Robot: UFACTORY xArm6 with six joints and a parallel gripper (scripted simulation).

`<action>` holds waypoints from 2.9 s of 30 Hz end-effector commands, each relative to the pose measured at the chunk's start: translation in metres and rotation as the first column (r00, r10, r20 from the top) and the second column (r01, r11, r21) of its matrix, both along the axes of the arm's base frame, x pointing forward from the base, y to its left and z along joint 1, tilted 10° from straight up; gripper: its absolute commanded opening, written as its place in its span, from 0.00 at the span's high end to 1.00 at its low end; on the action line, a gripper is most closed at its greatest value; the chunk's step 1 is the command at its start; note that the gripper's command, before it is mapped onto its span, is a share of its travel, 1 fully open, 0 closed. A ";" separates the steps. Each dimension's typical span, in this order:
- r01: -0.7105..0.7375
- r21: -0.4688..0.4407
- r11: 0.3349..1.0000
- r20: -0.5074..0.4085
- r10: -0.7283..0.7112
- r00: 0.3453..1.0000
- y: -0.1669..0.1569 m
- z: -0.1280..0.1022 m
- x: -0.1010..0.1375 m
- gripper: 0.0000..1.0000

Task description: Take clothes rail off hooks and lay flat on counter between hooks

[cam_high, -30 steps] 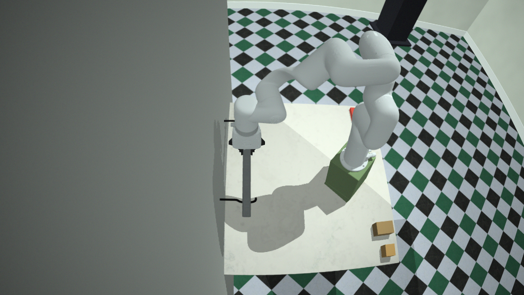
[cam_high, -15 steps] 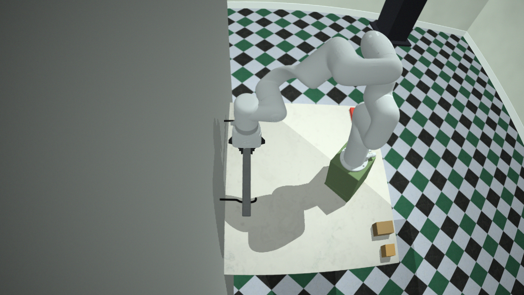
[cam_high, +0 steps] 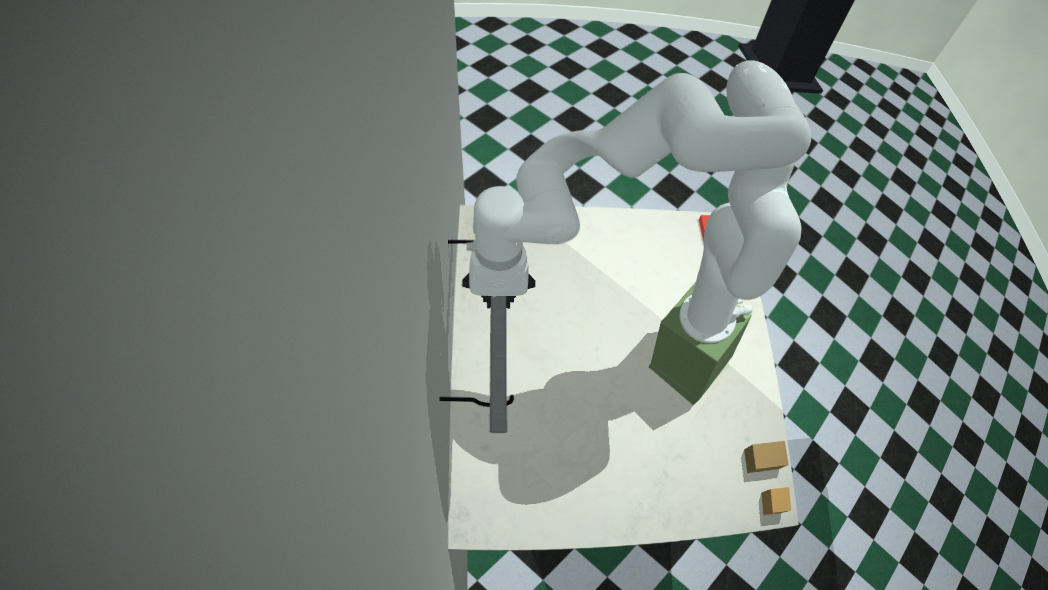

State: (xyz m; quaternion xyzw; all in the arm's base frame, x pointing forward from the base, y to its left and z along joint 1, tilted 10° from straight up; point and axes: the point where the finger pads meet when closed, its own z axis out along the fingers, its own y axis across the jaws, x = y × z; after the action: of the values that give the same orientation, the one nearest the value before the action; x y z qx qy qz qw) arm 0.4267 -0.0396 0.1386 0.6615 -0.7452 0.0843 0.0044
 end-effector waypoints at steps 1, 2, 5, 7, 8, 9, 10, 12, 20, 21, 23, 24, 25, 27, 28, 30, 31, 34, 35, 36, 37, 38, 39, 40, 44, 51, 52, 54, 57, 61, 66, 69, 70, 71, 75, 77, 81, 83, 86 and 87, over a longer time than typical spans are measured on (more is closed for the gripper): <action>0.000 0.000 1.000 0.005 0.000 1.000 0.002 0.000 -0.013 1.00; 0.000 0.000 1.000 0.005 0.000 1.000 0.002 0.000 -0.016 1.00; 0.000 0.000 1.000 0.005 0.000 1.000 0.004 -0.002 -0.026 1.00; 0.000 0.000 1.000 0.005 0.000 1.000 0.004 -0.002 -0.032 1.00; 0.000 0.000 1.000 0.005 0.000 1.000 0.005 -0.003 -0.035 1.00; 0.000 0.000 1.000 0.005 0.000 1.000 0.005 -0.003 -0.039 1.00; 0.000 0.000 1.000 0.005 0.000 1.000 0.006 -0.004 -0.042 1.00; 0.000 0.000 1.000 0.005 0.000 1.000 0.006 -0.004 -0.045 1.00; 0.000 0.000 1.000 0.005 0.000 1.000 0.009 -0.007 -0.068 1.00; 0.000 0.000 1.000 0.005 0.000 1.000 0.010 -0.007 -0.072 1.00; 0.000 0.000 1.000 0.004 0.000 1.000 0.010 -0.008 -0.078 1.00; 0.000 0.000 1.000 0.004 0.000 1.000 0.011 -0.009 -0.081 1.00; 0.000 0.000 1.000 0.004 0.000 1.000 0.011 -0.009 -0.085 1.00; 0.000 0.000 1.000 0.004 0.000 1.000 0.012 -0.010 -0.091 1.00; 0.000 0.000 1.000 0.004 0.000 1.000 0.013 -0.010 -0.095 1.00; 0.000 0.000 1.000 0.004 0.000 1.000 0.013 -0.010 -0.095 1.00; 0.000 0.000 1.000 0.004 0.000 1.000 0.013 -0.011 -0.098 1.00; 0.000 0.000 1.000 0.004 0.000 1.000 0.014 -0.012 -0.108 1.00; 0.000 0.000 1.000 0.004 0.000 1.000 0.015 -0.012 -0.111 1.00; 0.000 0.000 1.000 0.004 0.000 1.000 0.015 -0.013 -0.114 1.00; 0.000 0.000 1.000 0.004 0.000 1.000 0.016 -0.013 -0.118 1.00; 0.000 0.000 1.000 0.004 0.000 1.000 0.016 -0.013 -0.118 1.00; 0.000 0.000 1.000 0.004 0.000 1.000 0.016 -0.013 -0.118 1.00; 0.000 0.000 1.000 0.004 0.000 1.000 0.016 -0.013 -0.118 1.00; 0.000 0.000 1.000 0.004 0.000 1.000 0.016 -0.013 -0.118 1.00; 0.000 0.000 1.000 0.004 0.000 1.000 0.016 -0.013 -0.118 1.00; 0.000 0.000 1.000 0.004 0.000 1.000 0.016 -0.013 -0.118 1.00; 0.000 0.000 1.000 0.004 0.000 1.000 0.016 -0.013 -0.118 1.00; 0.000 0.000 1.000 0.004 0.000 1.000 0.015 -0.018 -0.117 1.00; 0.000 0.000 1.000 0.004 0.000 1.000 0.014 -0.025 -0.116 1.00; 0.000 0.000 1.000 0.004 0.000 1.000 0.013 -0.030 -0.116 1.00; 0.000 0.000 1.000 0.004 0.000 1.000 0.013 -0.035 -0.115 1.00; 0.000 0.000 1.000 0.004 0.000 1.000 0.012 -0.036 -0.115 1.00; 0.000 0.000 1.000 0.004 0.000 1.000 0.012 -0.038 -0.115 1.00; 0.000 0.000 1.000 0.004 0.000 1.000 0.011 -0.045 -0.114 1.00; 0.000 0.000 1.000 0.004 0.000 1.000 0.011 -0.048 -0.114 1.00; 0.000 0.000 1.000 0.004 0.000 1.000 0.010 -0.051 -0.114 1.00; 0.000 0.000 1.000 0.004 0.000 1.000 0.010 -0.054 -0.113 1.00; 0.000 0.000 1.000 0.004 0.000 1.000 0.009 -0.059 -0.113 1.00; 0.000 0.000 1.000 0.004 0.000 1.000 0.009 -0.061 -0.112 1.00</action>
State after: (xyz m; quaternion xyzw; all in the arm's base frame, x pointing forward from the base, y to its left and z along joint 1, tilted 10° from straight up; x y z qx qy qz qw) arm 0.3119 -0.0296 0.0828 0.6615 -0.7451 0.0844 0.0041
